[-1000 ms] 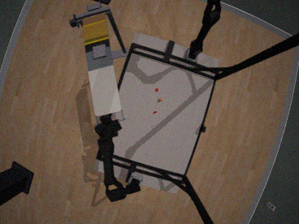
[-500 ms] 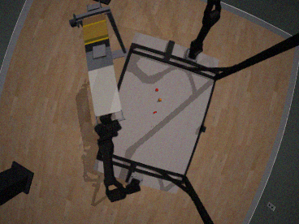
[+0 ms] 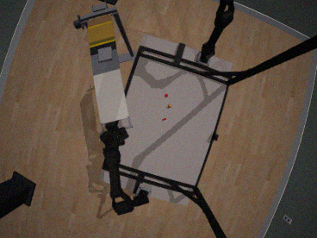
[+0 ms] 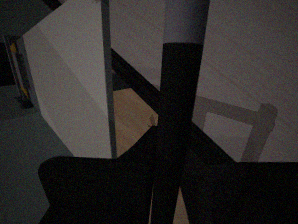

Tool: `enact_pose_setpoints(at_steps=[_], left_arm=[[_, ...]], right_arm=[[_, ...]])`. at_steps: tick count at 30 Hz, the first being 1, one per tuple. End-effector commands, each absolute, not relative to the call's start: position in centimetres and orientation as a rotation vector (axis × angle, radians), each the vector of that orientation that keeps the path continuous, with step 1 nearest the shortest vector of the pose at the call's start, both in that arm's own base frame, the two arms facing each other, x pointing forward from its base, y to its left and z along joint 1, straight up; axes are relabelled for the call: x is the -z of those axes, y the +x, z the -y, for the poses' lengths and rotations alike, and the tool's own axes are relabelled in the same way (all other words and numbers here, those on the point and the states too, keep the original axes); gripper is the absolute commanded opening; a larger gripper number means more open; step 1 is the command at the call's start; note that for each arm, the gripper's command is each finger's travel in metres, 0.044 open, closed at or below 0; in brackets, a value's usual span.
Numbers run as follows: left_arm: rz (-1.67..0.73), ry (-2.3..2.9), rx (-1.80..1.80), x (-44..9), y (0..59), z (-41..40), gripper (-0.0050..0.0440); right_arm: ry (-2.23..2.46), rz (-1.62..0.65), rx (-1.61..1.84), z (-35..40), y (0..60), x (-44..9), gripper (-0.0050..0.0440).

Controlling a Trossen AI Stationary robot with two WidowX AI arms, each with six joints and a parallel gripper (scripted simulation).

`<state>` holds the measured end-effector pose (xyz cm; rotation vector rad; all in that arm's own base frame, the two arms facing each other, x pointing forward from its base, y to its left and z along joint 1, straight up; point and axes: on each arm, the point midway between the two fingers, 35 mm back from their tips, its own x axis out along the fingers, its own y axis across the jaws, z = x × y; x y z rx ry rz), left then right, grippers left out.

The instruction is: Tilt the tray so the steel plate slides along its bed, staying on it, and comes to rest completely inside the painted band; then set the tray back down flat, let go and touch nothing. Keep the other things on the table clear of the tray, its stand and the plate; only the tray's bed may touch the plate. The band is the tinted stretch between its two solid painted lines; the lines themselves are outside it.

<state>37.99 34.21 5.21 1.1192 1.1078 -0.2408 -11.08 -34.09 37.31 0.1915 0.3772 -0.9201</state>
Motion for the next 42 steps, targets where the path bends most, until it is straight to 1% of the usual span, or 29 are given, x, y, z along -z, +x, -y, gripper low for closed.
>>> enact_pose_setpoints(at_steps=[1, 3, 8, 11, 28, 42], left_arm=[[-1.101, 1.126, 0.229, -5.3, 37.9, -34.3, 0.0], [-1.101, 1.126, 0.229, -5.3, 37.9, -34.3, 0.0], [-1.113, 1.115, 0.245, 2.7, 37.6, -34.0, 0.0], [-1.124, 1.106, 0.259, 2.7, 37.6, -34.0, 0.0], [-1.121, 1.108, 0.256, -1.2, 37.7, -34.1, 0.0], [-1.117, 1.112, 0.25, -2.1, 37.7, -34.1, 0.0]], right_arm=[[0.189, -0.376, 0.918, 34.1, -11.1, -37.3, 0.044], [0.189, -0.376, 0.918, 34.1, -11.1, -37.3, 0.044], [0.189, -0.376, 0.918, 34.1, -11.1, -37.3, 0.044], [0.189, -0.376, 0.918, 34.1, -11.1, -37.3, 0.044], [0.189, -0.376, 0.918, 34.1, -11.1, -37.3, 0.044], [0.189, -0.376, 0.918, 34.1, -11.1, -37.3, 0.044]])
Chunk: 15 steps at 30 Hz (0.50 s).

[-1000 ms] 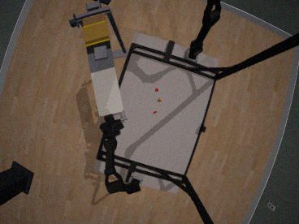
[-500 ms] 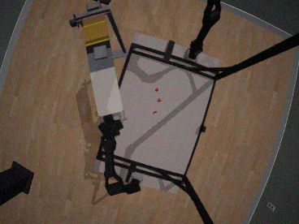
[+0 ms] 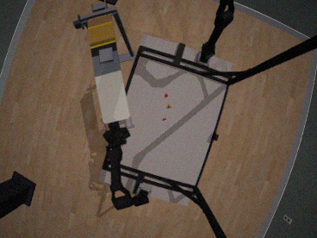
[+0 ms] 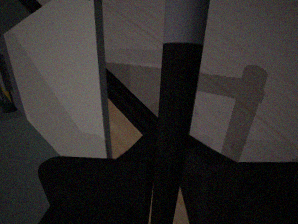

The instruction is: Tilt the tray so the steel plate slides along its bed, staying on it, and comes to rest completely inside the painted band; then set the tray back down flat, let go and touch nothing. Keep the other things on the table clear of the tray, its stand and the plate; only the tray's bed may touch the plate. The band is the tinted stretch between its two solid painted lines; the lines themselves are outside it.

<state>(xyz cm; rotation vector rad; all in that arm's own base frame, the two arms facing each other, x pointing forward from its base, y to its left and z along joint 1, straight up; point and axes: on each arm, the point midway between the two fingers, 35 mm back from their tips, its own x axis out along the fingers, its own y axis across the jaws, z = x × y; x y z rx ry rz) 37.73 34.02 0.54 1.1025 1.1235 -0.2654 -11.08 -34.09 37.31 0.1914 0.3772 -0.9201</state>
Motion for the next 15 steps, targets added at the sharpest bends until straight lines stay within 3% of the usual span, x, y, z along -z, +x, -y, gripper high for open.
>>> enact_pose_setpoints(at_steps=[1, 15], left_arm=[[-1.116, 1.113, 0.249, -2.22, 37.72, -34.12, 0.0], [-1.113, 1.116, 0.245, -3.16, 37.77, -34.15, 0.0]], right_arm=[[0.189, -0.376, 0.918, 34.07, -11.05, -37.33, 0.044], [0.189, -0.376, 0.918, 34.07, -11.05, -37.33, 0.044]])
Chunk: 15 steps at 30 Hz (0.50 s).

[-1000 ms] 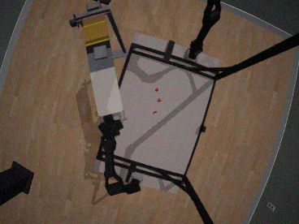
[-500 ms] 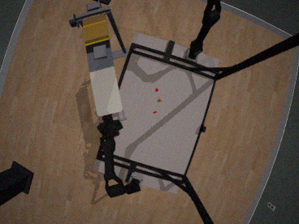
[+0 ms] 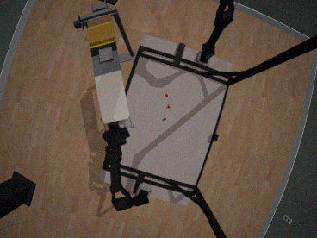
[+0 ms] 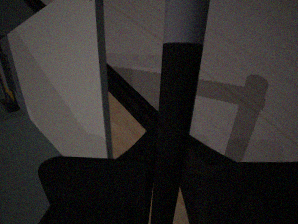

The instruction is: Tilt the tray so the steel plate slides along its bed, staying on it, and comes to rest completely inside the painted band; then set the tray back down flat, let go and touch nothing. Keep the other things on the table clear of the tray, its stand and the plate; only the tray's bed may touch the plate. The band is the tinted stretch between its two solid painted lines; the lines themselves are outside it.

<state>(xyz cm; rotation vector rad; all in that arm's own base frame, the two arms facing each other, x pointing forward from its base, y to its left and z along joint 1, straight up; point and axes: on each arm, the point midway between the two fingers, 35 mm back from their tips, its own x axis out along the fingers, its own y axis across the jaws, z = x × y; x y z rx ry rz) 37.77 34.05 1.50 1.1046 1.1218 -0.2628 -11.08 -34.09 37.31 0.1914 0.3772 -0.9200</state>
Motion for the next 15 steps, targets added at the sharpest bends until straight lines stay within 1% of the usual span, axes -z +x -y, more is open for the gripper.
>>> enact_pose_setpoints(at_steps=[1, 15], left_arm=[[-1.113, 1.116, 0.245, -3.24, 37.78, -34.15, 0.0], [-1.109, 1.119, 0.239, -4.18, 37.84, -34.2, 0.0]], right_arm=[[0.189, -0.376, 0.918, 34.07, -11.05, -37.33, 0.044], [0.189, -0.376, 0.918, 34.07, -11.05, -37.33, 0.044]])
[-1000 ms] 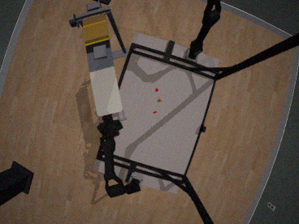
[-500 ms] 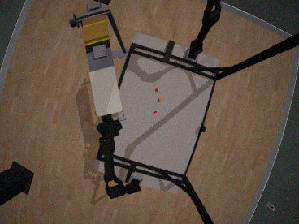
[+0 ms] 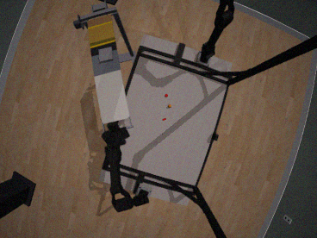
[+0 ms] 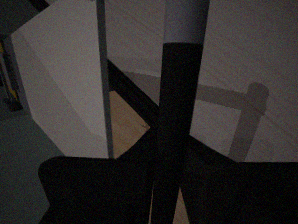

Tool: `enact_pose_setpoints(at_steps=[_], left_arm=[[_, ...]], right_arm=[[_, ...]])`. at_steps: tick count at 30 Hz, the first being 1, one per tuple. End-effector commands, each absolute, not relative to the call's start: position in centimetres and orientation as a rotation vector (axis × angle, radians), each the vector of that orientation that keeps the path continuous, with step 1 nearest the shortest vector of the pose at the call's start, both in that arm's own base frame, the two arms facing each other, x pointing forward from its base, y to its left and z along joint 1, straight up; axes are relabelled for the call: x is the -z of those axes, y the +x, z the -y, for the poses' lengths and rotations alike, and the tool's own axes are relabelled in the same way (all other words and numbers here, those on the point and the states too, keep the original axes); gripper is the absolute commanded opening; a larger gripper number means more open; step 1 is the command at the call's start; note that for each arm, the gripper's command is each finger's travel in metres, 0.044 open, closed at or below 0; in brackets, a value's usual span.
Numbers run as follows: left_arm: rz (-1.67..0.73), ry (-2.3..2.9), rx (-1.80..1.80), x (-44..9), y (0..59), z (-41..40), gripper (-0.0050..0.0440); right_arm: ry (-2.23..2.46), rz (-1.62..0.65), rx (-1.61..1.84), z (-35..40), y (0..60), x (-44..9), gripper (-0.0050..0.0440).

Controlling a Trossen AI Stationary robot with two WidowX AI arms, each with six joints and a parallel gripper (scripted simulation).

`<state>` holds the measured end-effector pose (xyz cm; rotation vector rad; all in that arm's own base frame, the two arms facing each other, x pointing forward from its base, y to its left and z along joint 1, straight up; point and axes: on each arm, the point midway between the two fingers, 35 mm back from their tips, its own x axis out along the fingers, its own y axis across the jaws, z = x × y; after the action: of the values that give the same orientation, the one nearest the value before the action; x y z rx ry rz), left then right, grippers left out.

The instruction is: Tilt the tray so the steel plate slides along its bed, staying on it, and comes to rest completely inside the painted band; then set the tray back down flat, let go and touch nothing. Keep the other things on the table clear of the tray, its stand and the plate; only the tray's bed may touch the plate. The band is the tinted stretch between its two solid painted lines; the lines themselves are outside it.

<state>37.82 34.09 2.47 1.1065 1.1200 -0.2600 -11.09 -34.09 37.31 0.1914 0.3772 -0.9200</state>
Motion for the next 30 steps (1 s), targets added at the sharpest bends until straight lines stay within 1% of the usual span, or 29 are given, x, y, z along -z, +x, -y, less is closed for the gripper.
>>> enact_pose_setpoints(at_steps=[1, 30], left_arm=[[-1.109, 1.12, 0.239, -4.3, 37.8, -34.2, 0.0], [-1.1, 1.128, 0.227, -6.0, 38.0, -34.3, 0.0]], right_arm=[[0.189, -0.376, 0.918, 34.1, -11.1, -37.3, 0.044], [0.189, -0.376, 0.918, 34.1, -11.1, -37.3, 0.044]])
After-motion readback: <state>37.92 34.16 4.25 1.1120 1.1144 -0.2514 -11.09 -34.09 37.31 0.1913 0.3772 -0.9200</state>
